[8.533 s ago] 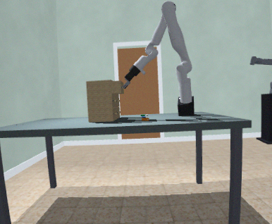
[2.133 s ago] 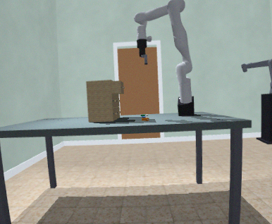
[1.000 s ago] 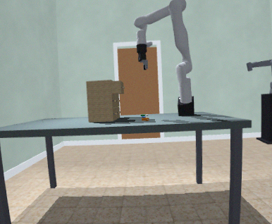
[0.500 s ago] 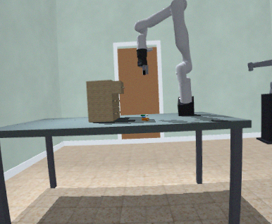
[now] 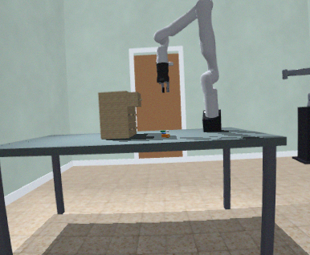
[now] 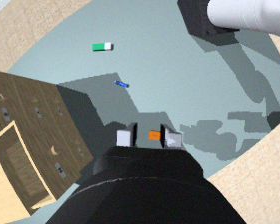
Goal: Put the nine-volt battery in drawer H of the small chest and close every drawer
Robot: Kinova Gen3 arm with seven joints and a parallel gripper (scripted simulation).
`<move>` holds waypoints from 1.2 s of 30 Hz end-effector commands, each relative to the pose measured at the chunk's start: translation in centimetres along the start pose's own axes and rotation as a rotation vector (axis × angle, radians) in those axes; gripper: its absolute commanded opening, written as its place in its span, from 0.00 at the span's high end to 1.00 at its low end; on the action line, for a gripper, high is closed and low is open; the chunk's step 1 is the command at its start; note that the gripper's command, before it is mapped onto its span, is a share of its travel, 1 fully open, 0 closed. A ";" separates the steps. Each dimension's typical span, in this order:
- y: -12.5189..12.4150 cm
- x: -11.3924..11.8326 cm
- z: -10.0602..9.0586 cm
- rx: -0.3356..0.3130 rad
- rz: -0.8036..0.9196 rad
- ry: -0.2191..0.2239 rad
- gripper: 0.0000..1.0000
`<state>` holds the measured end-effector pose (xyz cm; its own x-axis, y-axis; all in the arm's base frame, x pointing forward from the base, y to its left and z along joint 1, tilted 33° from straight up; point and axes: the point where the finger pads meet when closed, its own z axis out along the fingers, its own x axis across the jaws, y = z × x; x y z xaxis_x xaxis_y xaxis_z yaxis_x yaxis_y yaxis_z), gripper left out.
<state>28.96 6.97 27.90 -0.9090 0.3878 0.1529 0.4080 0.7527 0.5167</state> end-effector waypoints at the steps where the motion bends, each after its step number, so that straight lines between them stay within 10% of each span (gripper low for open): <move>1: 0.3 0.6 1.3 0.002 -0.068 0.009 0.33; 36: 3.9 2.1 13.6 -0.003 -0.952 0.010 0.33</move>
<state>30.25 17.21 19.48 -0.8726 -0.3643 -0.3254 -0.4789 0.7688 0.4238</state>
